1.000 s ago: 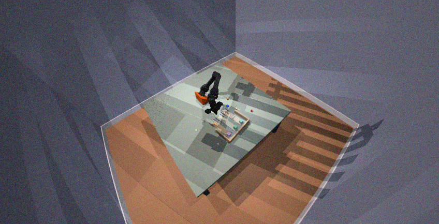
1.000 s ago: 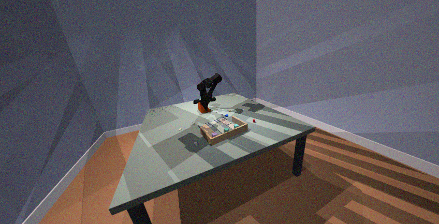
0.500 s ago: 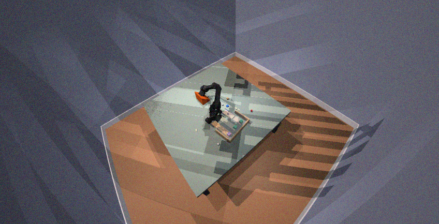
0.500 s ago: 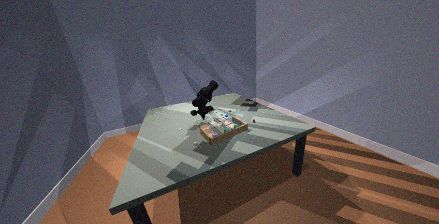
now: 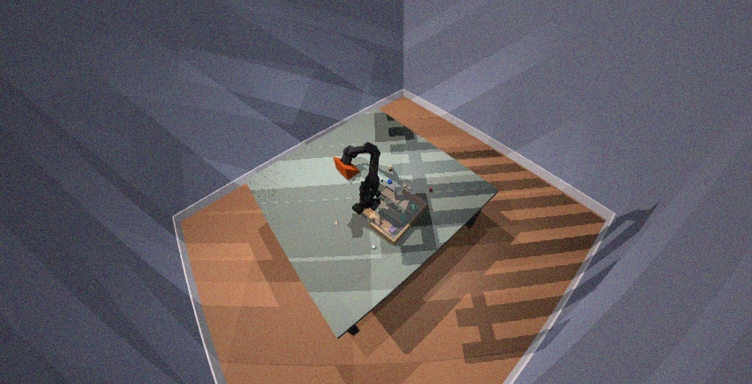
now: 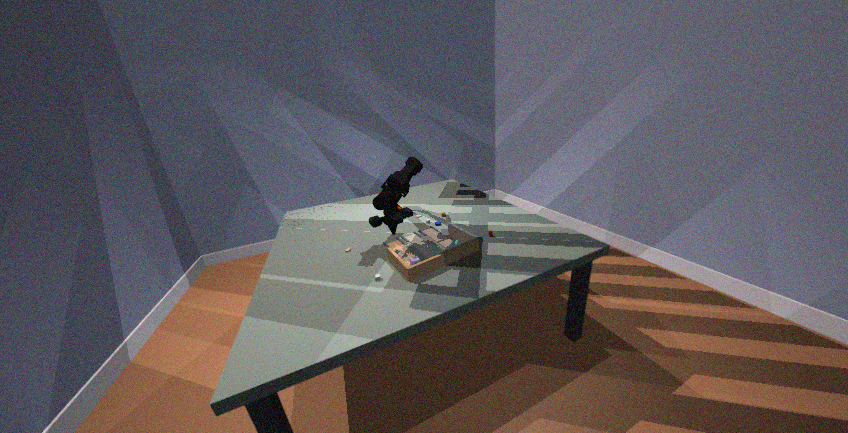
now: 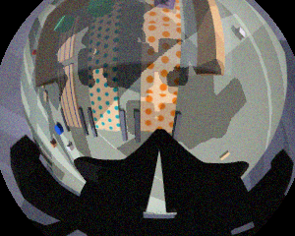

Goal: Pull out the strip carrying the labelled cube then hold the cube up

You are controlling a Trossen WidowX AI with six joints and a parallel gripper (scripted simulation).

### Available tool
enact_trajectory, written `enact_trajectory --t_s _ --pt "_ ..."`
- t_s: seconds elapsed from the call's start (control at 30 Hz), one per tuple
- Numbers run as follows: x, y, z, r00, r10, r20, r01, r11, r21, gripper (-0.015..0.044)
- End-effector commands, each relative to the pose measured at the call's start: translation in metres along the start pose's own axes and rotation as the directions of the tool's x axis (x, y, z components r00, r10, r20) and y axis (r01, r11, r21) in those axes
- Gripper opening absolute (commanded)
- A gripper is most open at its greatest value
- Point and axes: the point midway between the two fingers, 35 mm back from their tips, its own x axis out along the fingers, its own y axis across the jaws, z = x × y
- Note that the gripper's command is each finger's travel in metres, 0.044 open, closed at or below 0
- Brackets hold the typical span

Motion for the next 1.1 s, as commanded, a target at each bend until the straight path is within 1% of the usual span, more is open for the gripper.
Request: enact_trajectory --t_s 0.0,0.87,1.07 --pt "0.008 0.001 0.000 1.000 0.004 -0.001 -0.004 1.000 0.005 0.0000" --pt "0.051 0.002 -0.004 1.000 0.007 -0.001 -0.007 1.000 0.005 0.0000" --pt "0.053 0.003 -0.005 1.000 0.007 -0.001 -0.007 1.000 0.005 0.0000"
